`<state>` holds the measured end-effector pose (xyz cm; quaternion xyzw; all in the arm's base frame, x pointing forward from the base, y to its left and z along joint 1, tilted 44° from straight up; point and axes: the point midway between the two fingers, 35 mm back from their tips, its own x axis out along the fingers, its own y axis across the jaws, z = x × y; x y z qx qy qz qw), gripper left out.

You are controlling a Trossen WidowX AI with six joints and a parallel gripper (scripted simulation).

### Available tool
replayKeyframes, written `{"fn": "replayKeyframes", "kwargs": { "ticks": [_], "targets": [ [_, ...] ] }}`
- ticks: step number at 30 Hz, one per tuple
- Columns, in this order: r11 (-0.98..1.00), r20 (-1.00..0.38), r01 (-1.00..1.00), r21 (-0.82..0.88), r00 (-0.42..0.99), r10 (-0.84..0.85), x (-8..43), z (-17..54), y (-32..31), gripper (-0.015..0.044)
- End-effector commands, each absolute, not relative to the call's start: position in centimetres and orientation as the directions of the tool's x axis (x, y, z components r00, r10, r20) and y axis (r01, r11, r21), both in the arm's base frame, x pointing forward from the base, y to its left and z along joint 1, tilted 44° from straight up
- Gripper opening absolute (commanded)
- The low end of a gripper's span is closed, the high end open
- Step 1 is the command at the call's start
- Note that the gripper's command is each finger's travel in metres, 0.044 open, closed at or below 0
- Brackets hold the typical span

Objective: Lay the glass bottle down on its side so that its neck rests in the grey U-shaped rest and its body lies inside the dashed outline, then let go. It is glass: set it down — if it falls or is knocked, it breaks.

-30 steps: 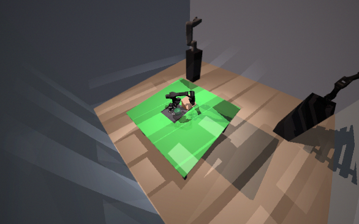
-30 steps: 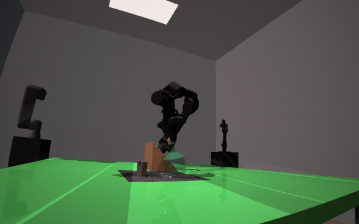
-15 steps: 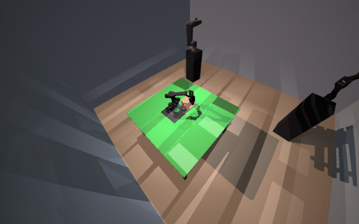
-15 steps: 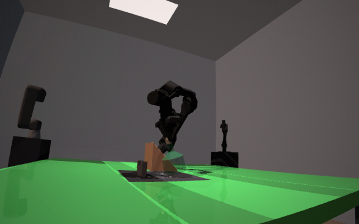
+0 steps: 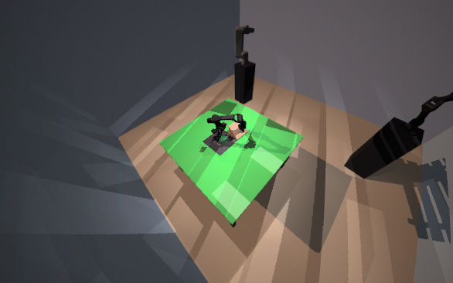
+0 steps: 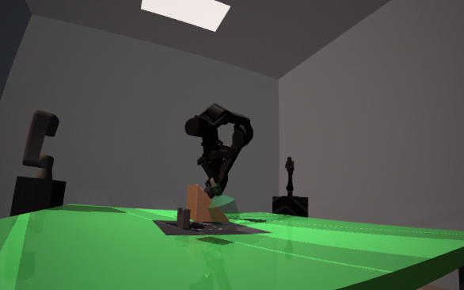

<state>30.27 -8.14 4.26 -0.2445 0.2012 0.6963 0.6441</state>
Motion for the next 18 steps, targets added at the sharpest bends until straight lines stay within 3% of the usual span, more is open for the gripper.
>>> {"fn": "replayKeyframes", "kwargs": {
  "ticks": [1, 18],
  "targets": [
    [-0.092, -0.604, -0.995, -0.037, -0.051, 0.795, 30.4, 3.5, -8.8, 0.012],
    [-0.082, -0.59, -0.996, -0.029, -0.049, 0.806, 30.6, 2.1, -9.8, 0.012]
  ]
}}
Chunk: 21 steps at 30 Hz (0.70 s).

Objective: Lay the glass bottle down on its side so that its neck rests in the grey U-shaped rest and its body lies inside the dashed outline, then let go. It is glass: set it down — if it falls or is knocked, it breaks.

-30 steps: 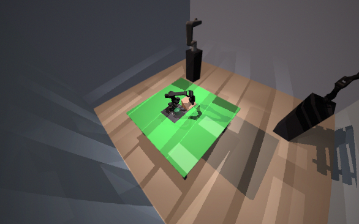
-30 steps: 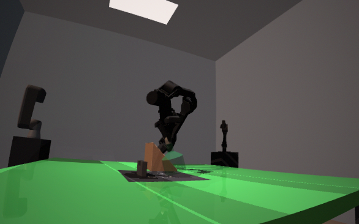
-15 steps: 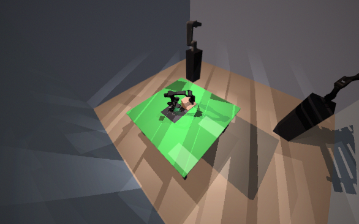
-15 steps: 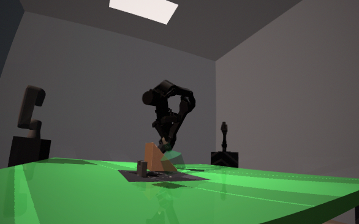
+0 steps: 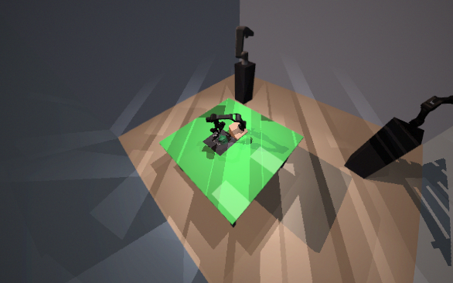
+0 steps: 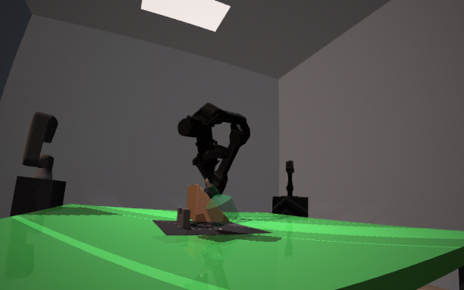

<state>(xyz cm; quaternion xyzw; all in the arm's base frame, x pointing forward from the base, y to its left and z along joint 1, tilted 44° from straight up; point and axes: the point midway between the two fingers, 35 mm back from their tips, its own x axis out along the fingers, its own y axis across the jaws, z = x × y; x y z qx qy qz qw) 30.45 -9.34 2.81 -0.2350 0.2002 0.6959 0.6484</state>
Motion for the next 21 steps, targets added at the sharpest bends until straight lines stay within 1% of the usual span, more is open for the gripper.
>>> {"fn": "replayKeyframes", "kwargs": {
  "ticks": [1, 21],
  "targets": [
    [-0.081, -0.59, -0.996, -0.028, -0.049, 0.806, 30.6, 2.0, -9.9, 0.012],
    [-0.069, -0.577, -0.997, -0.015, -0.047, 0.816, 30.8, -0.1, -11.0, 0.012]
  ]
}}
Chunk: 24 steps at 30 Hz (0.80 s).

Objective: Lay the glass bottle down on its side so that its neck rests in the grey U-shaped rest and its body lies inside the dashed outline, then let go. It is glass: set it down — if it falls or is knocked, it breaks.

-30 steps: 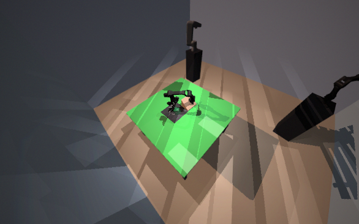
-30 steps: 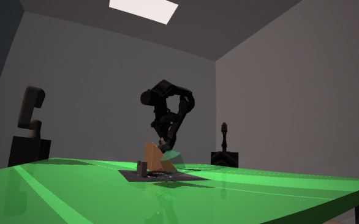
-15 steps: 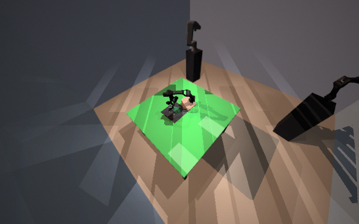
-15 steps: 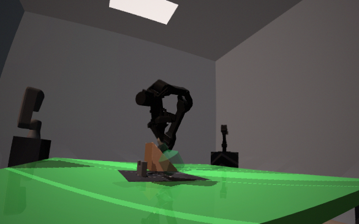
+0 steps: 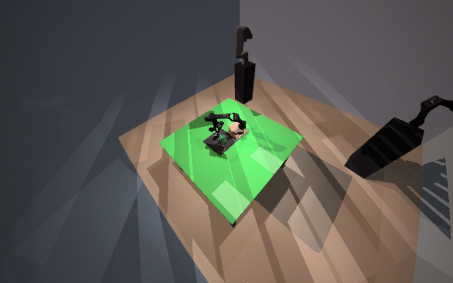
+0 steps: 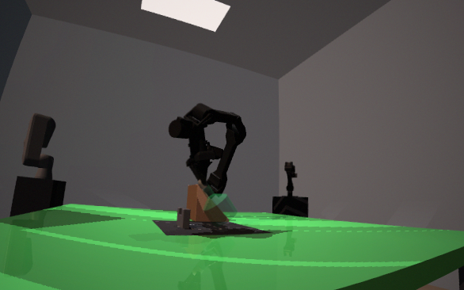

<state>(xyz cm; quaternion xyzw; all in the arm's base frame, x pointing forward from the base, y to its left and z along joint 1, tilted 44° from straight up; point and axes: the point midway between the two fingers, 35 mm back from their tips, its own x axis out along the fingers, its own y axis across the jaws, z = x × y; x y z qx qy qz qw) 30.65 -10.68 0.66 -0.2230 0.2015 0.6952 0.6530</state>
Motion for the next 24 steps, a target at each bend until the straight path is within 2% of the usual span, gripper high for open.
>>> {"fn": "replayKeyframes", "kwargs": {
  "ticks": [1, 24],
  "targets": [
    [-0.068, -0.576, -0.998, -0.015, -0.047, 0.816, 30.8, -0.2, -11.1, 0.012],
    [-0.06, -0.569, -0.998, 0.004, -0.051, 0.82, 31.1, -3.1, -12.0, 0.012]
  ]
}}
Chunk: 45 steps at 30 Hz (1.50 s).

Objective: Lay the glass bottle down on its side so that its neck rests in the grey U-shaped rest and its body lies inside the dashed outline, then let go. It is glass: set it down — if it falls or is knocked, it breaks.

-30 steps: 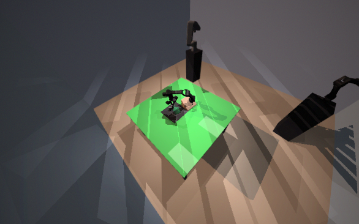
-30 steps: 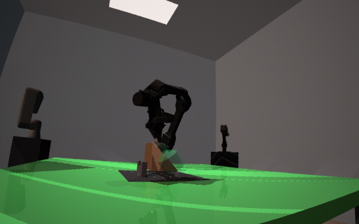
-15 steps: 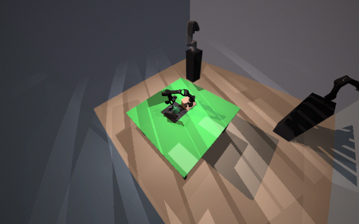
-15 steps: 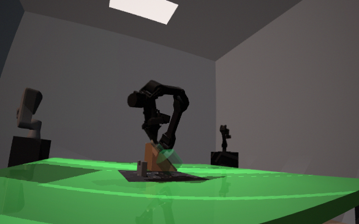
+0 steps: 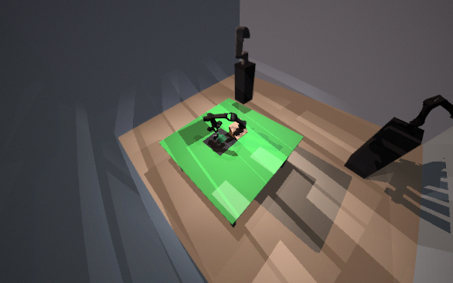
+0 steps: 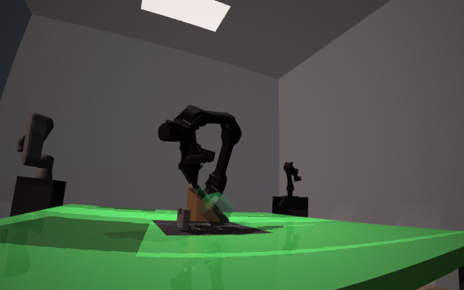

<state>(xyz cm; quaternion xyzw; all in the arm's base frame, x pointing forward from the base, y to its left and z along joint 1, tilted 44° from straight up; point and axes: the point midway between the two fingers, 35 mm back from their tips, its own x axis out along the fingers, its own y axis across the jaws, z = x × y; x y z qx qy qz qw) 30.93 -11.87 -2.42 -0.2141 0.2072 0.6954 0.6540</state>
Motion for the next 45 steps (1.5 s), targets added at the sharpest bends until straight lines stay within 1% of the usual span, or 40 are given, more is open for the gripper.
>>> {"fn": "replayKeyframes", "kwargs": {
  "ticks": [1, 28, 45],
  "targets": [
    [-0.06, -0.569, -0.998, 0.005, -0.052, 0.82, 31.1, -3.3, -12.0, 0.012],
    [-0.063, -0.571, -0.998, 0.016, -0.061, 0.818, 31.4, -6.8, -12.3, 0.012],
    [-0.07, -0.573, -0.997, 0.018, -0.068, 0.816, 31.5, -7.8, -12.2, 0.012]
  ]
}}
